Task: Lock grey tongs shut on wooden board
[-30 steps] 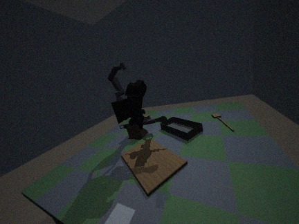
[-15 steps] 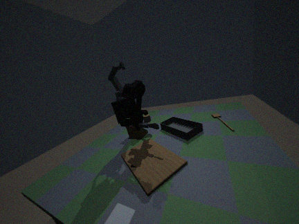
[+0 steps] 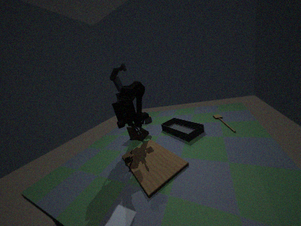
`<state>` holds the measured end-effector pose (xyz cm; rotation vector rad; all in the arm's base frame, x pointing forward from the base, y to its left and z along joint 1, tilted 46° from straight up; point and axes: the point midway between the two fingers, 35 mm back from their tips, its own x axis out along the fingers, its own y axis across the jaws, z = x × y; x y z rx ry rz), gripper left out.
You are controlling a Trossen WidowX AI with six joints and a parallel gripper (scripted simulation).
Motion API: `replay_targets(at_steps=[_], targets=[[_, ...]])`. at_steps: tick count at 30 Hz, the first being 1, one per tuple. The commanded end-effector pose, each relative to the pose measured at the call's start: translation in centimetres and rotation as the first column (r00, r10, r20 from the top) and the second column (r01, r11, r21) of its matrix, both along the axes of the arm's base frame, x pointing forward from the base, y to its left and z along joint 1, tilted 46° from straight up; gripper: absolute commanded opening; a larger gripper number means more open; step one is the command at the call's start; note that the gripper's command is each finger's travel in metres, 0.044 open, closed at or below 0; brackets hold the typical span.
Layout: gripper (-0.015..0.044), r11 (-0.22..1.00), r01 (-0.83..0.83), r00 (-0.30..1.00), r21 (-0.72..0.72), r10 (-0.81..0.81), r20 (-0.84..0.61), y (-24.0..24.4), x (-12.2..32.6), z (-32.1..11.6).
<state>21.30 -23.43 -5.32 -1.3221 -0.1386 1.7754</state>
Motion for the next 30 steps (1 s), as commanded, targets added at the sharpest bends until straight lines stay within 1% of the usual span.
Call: replay_targets(at_steps=[1,12,30], targets=[[-0.015,0.999,0.039,0.998,-0.003,-0.039,-0.046,0.0,-0.3,-0.3],[-0.015,0.998,0.053,0.998,-0.019,-0.054,-0.033,-0.1,-0.3,-0.4],[-0.015,0.962,0.212,0.974,-0.174,-0.193,0.121,-0.1,-0.7,-1.3]])
